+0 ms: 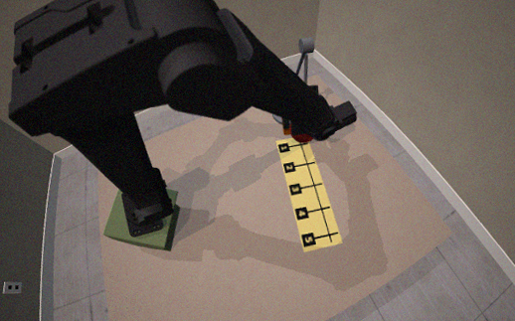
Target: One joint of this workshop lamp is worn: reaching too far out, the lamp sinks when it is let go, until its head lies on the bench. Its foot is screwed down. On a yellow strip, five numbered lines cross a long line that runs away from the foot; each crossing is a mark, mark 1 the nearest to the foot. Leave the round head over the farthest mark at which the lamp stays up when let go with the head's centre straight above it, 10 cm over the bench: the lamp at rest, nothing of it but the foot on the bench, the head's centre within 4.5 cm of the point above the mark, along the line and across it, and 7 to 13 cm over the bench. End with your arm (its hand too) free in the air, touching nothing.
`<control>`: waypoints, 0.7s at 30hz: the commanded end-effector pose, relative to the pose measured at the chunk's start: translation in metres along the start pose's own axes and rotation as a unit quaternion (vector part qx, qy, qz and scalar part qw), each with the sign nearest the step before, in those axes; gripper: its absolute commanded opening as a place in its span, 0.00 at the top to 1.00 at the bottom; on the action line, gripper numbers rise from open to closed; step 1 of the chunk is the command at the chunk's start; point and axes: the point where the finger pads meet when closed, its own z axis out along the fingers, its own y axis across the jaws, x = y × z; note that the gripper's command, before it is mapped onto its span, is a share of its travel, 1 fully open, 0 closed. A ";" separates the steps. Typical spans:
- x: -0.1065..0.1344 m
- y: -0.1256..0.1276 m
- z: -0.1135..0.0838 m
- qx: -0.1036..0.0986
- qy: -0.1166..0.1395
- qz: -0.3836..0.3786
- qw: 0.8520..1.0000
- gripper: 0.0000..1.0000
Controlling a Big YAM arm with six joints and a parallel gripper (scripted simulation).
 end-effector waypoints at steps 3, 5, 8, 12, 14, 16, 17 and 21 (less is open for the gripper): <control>-0.003 -0.003 -0.002 0.003 -0.002 -0.003 1.000 0.00; -0.003 -0.003 -0.002 0.003 -0.002 -0.003 1.000 0.00; -0.003 -0.003 -0.002 0.003 -0.002 -0.003 1.000 0.00; -0.003 -0.003 -0.002 0.003 -0.002 -0.003 1.000 0.00; -0.003 -0.003 -0.002 0.003 -0.002 -0.003 1.000 0.00; -0.003 -0.003 -0.002 0.003 -0.002 -0.003 1.000 0.00; -0.003 -0.003 -0.002 0.003 -0.002 -0.003 1.000 0.00; -0.004 -0.003 -0.011 0.003 -0.002 -0.003 1.000 0.00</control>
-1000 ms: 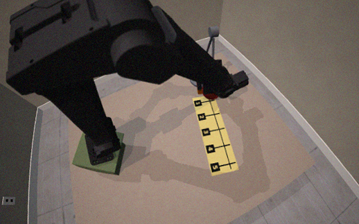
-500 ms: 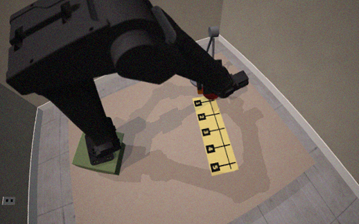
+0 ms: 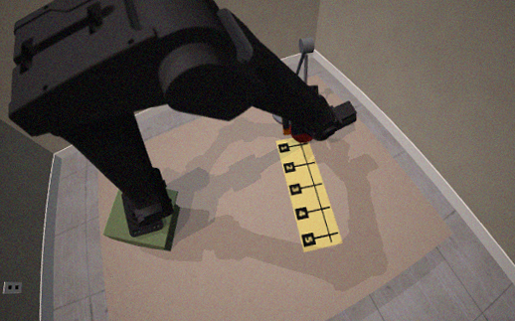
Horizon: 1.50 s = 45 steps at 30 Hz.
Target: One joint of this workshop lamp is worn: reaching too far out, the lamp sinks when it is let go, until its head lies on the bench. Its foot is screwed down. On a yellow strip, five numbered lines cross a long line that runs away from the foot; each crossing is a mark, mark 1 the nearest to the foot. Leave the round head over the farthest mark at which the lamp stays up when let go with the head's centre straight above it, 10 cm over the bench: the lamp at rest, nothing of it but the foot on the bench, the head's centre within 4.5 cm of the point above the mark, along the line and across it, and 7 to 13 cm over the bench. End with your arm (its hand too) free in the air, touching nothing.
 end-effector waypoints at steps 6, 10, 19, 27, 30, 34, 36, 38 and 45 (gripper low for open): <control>-0.005 -0.003 -0.037 0.005 -0.002 -0.004 1.000 0.00; -0.006 -0.002 -0.054 0.005 -0.002 -0.004 1.000 0.00; -0.007 0.000 -0.081 0.002 -0.002 -0.001 1.000 0.00; -0.007 0.004 -0.108 -0.002 -0.001 0.005 1.000 0.00; -0.007 0.005 -0.119 -0.004 0.000 0.008 1.000 0.00; -0.007 0.004 -0.121 -0.006 0.000 0.010 1.000 0.00; -0.007 0.003 -0.122 -0.008 0.000 0.013 1.000 0.00; -0.008 0.003 -0.124 -0.010 0.001 0.015 1.000 0.00; -0.009 0.000 -0.130 -0.018 0.002 0.023 1.000 0.00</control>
